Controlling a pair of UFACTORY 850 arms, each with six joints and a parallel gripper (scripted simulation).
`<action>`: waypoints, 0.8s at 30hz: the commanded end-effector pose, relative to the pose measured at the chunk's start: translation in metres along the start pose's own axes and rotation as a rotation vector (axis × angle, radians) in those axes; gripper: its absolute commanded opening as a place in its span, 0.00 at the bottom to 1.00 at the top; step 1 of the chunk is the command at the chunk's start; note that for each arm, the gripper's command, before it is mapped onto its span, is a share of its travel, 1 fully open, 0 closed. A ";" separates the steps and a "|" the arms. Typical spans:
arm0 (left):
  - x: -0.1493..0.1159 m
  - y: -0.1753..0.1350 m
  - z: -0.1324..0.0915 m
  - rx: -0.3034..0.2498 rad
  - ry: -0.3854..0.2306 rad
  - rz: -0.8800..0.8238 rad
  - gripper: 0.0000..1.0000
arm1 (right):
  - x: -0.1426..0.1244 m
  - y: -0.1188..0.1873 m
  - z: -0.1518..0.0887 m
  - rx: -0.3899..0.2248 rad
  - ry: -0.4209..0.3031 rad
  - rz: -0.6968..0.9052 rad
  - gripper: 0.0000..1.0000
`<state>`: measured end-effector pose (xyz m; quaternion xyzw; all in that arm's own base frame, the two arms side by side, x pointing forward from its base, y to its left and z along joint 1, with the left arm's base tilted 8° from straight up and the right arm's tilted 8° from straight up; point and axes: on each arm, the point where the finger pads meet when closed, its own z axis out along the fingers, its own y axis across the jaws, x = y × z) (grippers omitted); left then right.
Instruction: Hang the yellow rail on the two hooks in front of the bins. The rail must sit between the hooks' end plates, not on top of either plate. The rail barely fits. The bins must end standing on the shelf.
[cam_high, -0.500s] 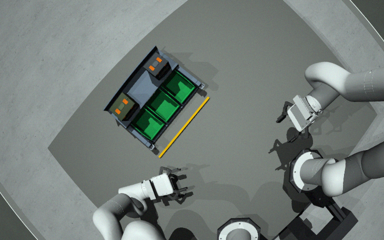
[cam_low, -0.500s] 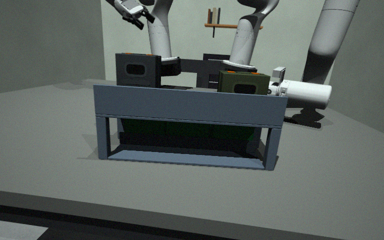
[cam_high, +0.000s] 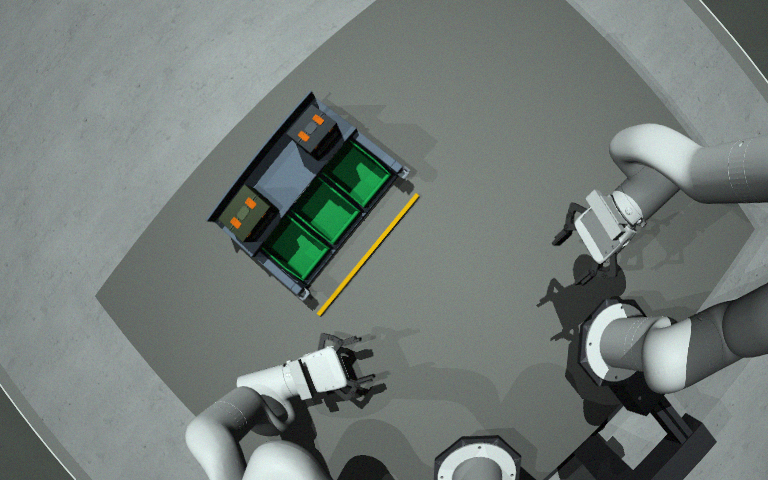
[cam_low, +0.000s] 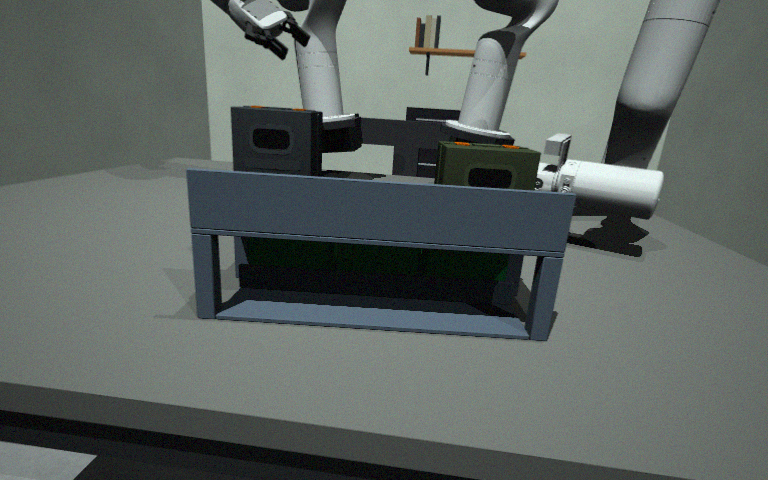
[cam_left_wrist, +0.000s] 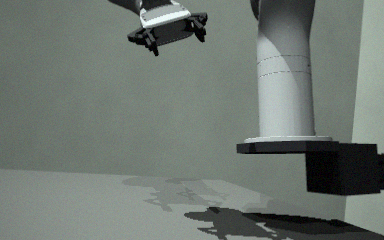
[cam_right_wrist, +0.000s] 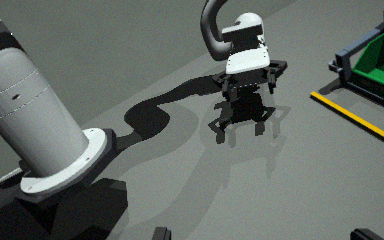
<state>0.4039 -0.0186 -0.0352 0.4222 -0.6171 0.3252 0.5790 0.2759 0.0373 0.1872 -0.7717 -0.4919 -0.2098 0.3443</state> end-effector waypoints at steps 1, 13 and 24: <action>0.001 0.000 0.000 0.000 -0.001 0.001 1.00 | 0.000 0.000 0.000 -0.001 0.000 -0.001 1.00; 0.001 0.000 0.000 0.000 -0.001 0.001 1.00 | 0.000 0.001 -0.002 -0.003 0.000 0.006 1.00; 0.001 0.000 0.000 0.000 -0.001 0.001 1.00 | -0.001 0.005 -0.010 -0.016 -0.002 0.036 1.00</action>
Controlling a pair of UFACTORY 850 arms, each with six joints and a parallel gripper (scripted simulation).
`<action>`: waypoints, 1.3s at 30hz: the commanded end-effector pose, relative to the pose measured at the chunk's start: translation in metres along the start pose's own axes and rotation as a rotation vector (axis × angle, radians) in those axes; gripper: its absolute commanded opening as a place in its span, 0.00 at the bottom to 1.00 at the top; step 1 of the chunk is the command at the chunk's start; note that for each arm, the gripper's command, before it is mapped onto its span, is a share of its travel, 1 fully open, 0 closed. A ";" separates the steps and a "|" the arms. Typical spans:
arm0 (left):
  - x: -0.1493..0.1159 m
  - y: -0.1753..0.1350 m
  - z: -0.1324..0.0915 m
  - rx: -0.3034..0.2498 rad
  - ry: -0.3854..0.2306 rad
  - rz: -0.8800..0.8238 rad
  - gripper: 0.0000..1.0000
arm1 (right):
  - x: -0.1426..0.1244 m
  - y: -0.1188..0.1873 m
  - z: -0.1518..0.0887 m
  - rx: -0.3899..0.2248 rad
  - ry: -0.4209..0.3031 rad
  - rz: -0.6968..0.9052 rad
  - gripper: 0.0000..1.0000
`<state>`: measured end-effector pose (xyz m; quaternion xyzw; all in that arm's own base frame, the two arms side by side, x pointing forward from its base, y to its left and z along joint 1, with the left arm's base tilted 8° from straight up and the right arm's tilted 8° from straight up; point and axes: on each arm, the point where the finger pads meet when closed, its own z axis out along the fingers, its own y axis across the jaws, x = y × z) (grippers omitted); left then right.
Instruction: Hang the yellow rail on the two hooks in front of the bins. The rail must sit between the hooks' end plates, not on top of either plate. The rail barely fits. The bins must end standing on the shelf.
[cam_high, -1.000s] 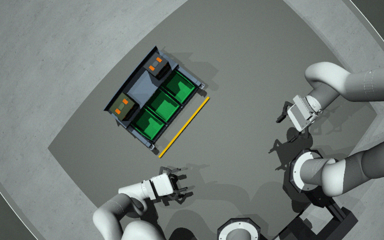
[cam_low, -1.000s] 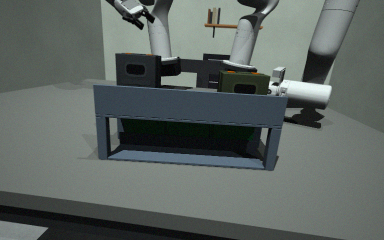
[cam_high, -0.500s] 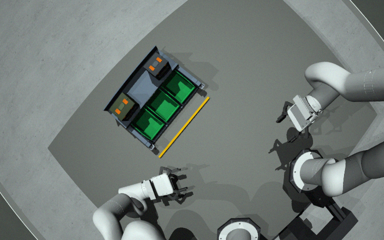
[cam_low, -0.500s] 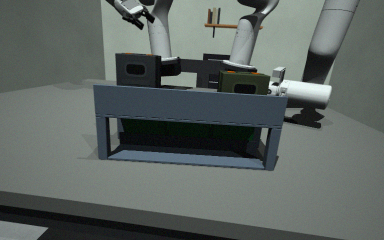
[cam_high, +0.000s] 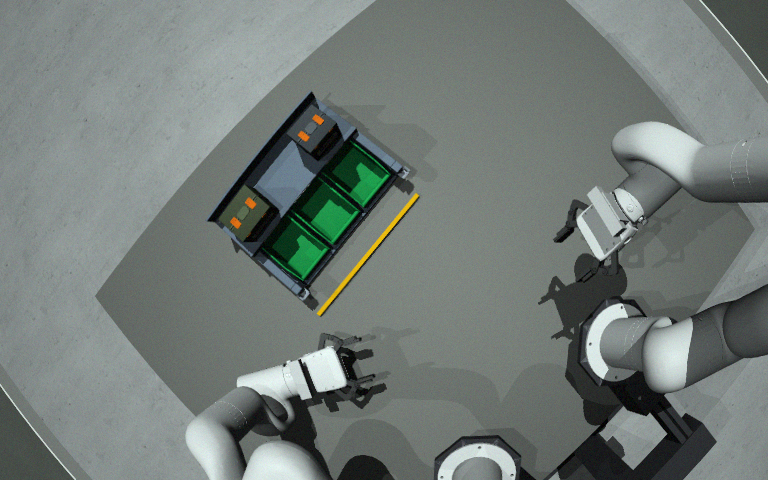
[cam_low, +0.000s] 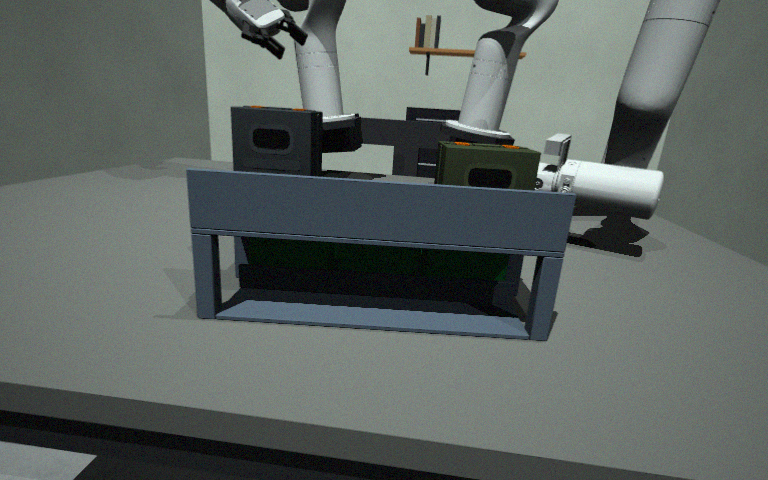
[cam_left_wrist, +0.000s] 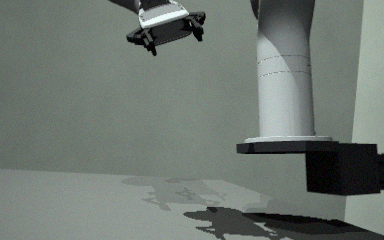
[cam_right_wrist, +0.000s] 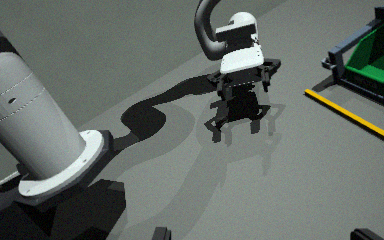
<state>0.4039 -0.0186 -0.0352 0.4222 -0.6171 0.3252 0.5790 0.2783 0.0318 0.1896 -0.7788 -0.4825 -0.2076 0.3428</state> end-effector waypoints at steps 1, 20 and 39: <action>0.001 0.000 0.000 0.000 -0.001 0.001 1.00 | 0.000 0.003 -0.006 -0.009 -0.001 0.019 1.00; 0.001 0.000 0.000 0.000 -0.001 0.001 1.00 | -0.008 0.021 -0.050 -0.077 -0.012 0.187 1.00; 0.001 0.000 0.000 0.000 -0.001 0.001 1.00 | -0.031 0.038 -0.137 -0.215 -0.028 0.512 1.00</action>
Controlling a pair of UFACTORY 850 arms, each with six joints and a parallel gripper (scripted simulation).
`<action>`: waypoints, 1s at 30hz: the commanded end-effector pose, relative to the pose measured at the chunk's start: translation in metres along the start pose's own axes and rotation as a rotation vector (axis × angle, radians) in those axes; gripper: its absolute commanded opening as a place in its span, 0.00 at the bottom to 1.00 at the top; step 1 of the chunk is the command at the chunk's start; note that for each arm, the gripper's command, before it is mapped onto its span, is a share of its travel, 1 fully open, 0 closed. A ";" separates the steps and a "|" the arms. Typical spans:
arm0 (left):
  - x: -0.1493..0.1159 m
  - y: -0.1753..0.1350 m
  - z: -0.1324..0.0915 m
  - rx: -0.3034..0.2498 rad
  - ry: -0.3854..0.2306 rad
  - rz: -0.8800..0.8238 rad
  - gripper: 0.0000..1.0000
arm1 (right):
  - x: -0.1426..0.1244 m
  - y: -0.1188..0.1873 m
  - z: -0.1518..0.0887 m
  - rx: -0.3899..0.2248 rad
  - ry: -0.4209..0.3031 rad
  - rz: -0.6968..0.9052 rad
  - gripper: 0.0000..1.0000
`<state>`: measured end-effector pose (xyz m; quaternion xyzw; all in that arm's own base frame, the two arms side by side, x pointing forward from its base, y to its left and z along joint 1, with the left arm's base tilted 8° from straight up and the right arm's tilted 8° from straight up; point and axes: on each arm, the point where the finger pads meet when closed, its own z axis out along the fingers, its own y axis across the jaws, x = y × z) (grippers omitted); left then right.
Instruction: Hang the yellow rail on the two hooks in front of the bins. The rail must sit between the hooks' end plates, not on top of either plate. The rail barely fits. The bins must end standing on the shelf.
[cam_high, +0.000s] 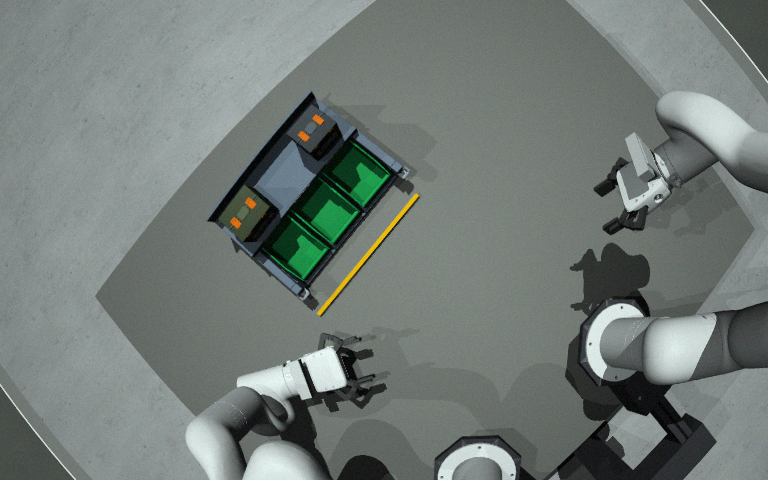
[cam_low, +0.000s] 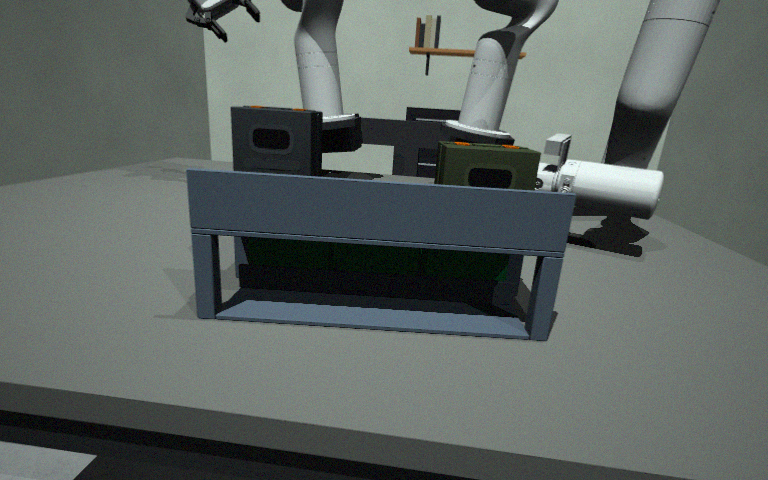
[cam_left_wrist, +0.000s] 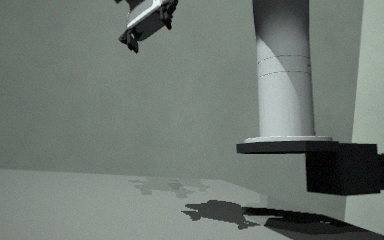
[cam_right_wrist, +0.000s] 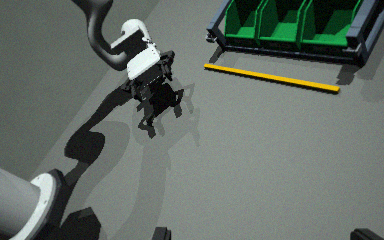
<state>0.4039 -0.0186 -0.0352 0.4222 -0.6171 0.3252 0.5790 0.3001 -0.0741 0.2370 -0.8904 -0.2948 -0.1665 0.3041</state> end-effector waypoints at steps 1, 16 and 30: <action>0.001 0.000 0.000 0.000 -0.001 0.001 1.00 | -0.007 0.012 -0.032 -0.050 -0.010 0.120 1.00; 0.001 0.000 0.000 0.000 -0.001 0.001 1.00 | -0.037 0.033 -0.120 -0.204 -0.010 0.471 1.00; 0.001 0.000 0.000 0.000 -0.001 0.001 1.00 | -0.078 0.031 -0.209 -0.374 0.013 0.843 1.00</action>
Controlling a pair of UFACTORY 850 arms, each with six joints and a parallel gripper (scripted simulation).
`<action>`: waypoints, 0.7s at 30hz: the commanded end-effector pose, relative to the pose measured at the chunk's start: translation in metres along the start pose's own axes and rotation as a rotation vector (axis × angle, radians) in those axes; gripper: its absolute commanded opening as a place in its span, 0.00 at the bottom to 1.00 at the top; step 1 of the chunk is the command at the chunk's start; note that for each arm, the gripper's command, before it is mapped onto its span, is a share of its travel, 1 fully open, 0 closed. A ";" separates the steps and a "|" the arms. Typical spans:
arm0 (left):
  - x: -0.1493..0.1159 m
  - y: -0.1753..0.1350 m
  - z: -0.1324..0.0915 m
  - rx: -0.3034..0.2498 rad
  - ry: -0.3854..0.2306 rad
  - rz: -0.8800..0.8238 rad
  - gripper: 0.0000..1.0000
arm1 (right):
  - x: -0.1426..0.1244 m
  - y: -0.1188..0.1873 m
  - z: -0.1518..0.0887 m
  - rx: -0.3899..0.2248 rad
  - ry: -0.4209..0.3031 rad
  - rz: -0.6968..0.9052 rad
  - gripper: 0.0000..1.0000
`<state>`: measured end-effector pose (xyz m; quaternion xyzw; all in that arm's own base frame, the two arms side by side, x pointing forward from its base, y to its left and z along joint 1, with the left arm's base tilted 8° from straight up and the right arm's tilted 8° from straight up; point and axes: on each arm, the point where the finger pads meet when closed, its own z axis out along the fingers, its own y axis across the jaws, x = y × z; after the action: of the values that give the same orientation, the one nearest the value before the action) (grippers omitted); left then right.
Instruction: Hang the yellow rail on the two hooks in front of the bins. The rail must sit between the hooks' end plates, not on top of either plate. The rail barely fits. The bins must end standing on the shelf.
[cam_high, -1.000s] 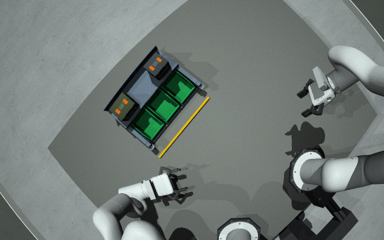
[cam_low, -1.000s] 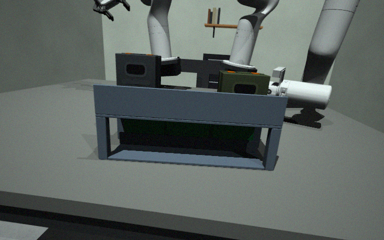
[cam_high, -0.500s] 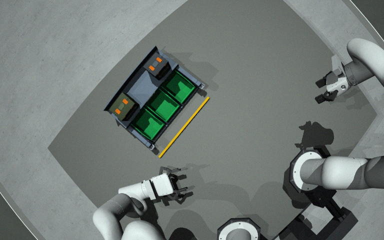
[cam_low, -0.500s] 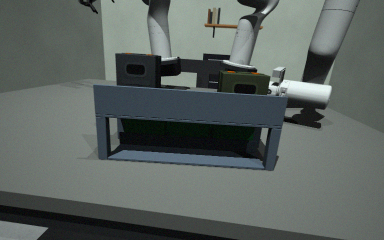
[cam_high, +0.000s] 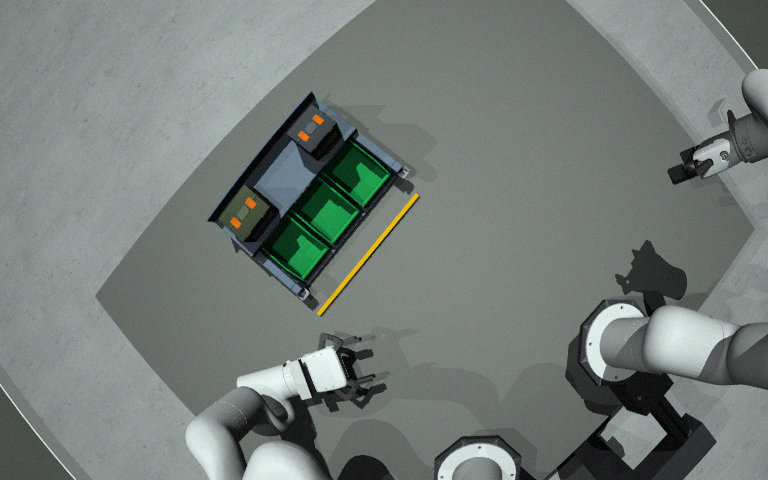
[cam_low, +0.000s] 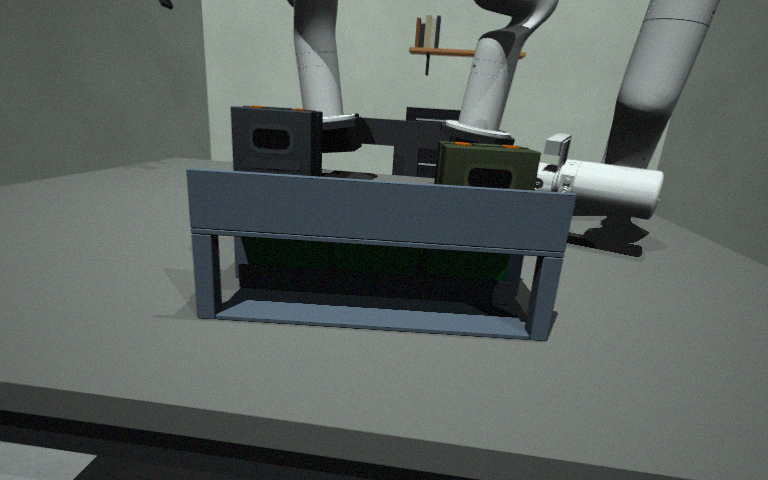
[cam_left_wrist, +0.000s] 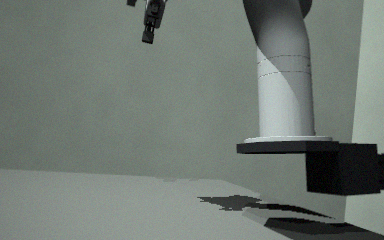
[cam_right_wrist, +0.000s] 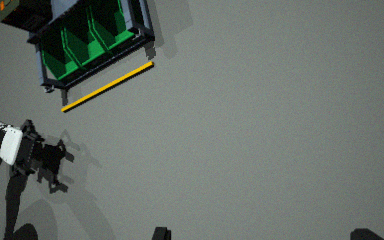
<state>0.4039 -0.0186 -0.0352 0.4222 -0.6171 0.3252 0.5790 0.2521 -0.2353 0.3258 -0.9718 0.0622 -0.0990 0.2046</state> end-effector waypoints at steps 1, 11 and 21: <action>0.001 0.000 0.000 0.000 -0.001 0.001 1.00 | -0.012 0.021 -0.038 -0.074 0.005 0.166 1.00; 0.001 0.000 0.000 0.000 -0.001 0.001 1.00 | -0.039 0.046 -0.093 -0.183 0.037 0.422 1.00; 0.001 0.000 0.000 0.000 -0.001 0.001 1.00 | -0.078 0.065 -0.156 -0.309 0.091 0.724 1.00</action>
<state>0.4039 -0.0186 -0.0352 0.4222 -0.6171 0.3252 0.5790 0.1613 -0.3266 0.4064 -0.9249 0.3614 -0.0618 0.1006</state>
